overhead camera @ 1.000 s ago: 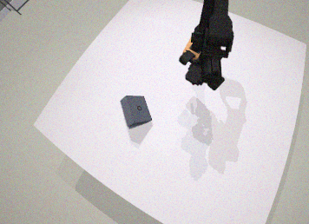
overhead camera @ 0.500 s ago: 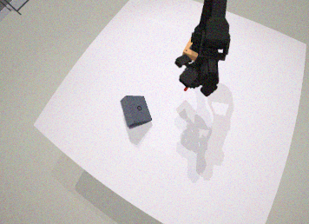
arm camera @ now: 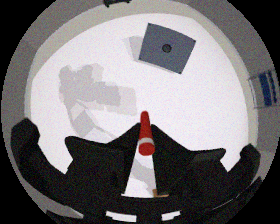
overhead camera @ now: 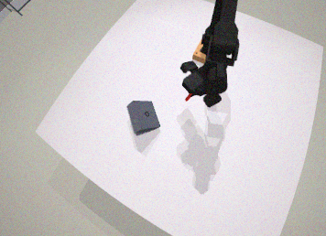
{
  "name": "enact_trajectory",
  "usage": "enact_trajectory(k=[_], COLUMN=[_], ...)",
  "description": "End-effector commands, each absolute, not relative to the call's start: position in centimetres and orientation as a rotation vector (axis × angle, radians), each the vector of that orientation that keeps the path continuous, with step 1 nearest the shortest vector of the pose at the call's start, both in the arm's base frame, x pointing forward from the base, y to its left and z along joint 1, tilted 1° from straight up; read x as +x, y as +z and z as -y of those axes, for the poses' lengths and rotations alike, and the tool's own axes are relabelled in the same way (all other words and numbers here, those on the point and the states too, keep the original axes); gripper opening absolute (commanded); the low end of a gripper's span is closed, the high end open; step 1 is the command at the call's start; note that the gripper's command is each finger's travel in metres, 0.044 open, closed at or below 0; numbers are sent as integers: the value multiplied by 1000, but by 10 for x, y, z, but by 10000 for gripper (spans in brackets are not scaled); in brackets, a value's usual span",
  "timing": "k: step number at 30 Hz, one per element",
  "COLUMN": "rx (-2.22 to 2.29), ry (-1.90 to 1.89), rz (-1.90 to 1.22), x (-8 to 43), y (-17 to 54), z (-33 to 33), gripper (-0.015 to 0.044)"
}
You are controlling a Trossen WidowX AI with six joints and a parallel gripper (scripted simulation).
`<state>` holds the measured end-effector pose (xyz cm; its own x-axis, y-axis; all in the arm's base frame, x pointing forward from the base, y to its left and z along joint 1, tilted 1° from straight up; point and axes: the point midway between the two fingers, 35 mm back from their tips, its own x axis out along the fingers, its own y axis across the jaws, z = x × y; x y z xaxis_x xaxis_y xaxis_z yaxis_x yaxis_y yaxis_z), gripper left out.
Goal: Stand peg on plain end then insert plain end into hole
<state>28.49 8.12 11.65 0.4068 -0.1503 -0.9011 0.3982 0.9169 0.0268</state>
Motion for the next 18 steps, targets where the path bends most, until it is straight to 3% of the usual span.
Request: enact_trajectory(k=[1, 18], rx=[277, 365], ry=[-387, -505], rz=[-1050, -844], x=[294, 326], y=[118, 127], z=[-76, -57], gripper=[0, 0])
